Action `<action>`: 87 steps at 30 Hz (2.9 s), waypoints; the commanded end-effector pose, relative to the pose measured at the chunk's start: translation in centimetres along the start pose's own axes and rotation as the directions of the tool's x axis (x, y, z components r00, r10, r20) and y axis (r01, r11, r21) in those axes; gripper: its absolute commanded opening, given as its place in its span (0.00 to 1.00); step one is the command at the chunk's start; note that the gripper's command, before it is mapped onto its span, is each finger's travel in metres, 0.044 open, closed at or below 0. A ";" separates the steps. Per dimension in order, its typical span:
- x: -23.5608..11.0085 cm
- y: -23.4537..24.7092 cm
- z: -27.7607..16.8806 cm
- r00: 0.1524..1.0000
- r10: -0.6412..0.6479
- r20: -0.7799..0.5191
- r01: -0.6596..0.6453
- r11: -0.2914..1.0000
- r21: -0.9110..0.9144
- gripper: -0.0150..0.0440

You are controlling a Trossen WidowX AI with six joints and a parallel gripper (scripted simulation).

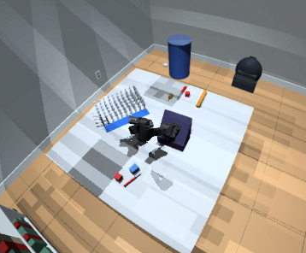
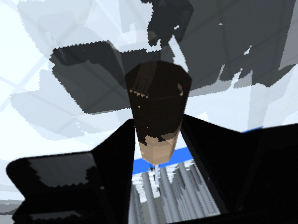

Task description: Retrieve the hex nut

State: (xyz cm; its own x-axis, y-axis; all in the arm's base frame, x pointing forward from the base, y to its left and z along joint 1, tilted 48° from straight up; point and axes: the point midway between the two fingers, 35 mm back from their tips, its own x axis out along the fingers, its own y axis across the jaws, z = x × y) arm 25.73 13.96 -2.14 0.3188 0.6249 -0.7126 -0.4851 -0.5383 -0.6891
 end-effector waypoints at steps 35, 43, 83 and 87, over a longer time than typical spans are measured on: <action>-7.9 -1.1 -1.3 1.000 0.019 -0.007 -0.019 1.000 -0.016 0.25; -11.6 -1.8 -2.6 1.000 0.009 -0.006 -0.009 1.000 -0.017 0.25; -10.3 -5.8 4.3 0.978 0.209 -0.019 -0.202 0.913 -0.353 0.25; -10.2 -6.3 5.3 0.975 0.220 -0.031 -0.214 0.893 -0.396 0.25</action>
State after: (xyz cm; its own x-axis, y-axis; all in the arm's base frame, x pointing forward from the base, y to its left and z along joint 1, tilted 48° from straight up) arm 21.27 13.52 9.54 0.2104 0.4869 -0.8477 -0.2028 -0.8265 -0.5251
